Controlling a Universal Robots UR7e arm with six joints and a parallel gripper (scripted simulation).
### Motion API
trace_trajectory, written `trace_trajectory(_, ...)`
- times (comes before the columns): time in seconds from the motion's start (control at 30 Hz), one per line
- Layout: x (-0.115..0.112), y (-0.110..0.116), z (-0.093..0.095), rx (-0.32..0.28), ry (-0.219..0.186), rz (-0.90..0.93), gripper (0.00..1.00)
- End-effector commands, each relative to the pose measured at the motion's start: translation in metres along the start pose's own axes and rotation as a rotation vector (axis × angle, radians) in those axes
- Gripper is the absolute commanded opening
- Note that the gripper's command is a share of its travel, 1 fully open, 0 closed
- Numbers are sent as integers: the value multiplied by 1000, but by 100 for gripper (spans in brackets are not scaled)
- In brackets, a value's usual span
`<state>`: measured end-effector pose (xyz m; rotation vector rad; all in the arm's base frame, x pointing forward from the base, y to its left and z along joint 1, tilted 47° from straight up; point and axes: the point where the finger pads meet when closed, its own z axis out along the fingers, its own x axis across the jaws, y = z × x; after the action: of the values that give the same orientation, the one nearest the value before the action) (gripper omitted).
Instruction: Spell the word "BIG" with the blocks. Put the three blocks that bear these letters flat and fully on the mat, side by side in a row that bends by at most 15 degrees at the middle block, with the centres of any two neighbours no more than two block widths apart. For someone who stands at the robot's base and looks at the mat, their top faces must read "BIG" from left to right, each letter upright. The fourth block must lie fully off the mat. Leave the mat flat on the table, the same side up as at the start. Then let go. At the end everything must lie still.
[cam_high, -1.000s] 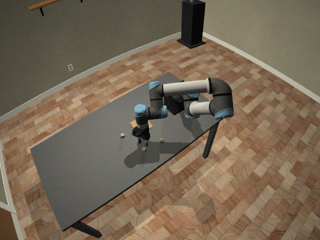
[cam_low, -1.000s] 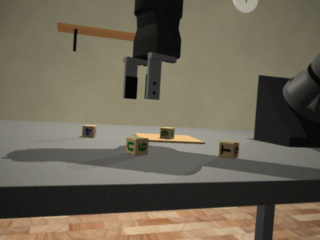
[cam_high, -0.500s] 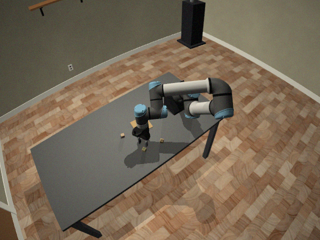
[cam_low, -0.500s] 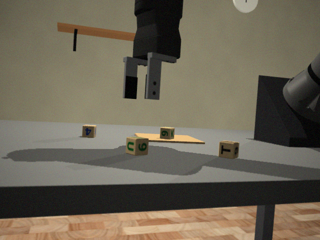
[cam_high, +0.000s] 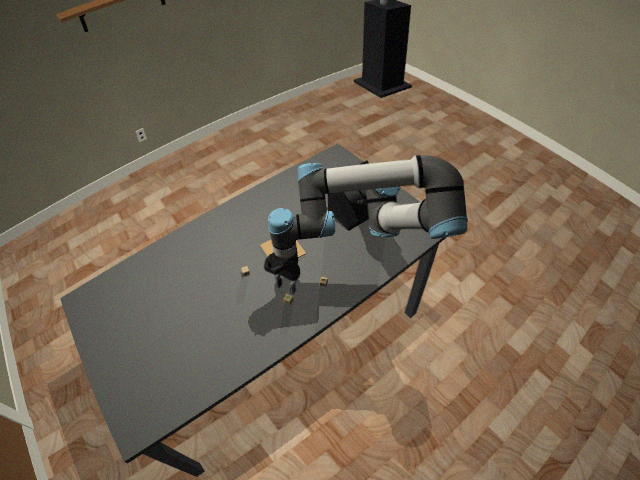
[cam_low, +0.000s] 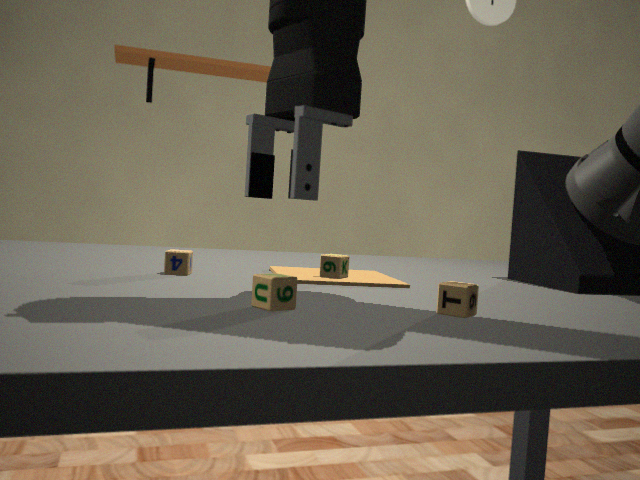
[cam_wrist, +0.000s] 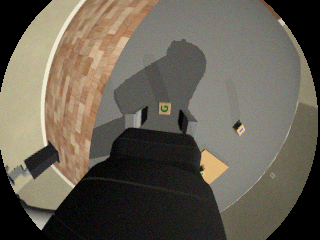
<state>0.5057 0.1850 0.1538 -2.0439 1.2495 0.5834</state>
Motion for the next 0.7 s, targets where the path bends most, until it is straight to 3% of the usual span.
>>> trace_trajectory(0.0,0,2,7,-3,-4,3,100)
trace_trajectory(0.67,0,2,29,-3,-4,3,100)
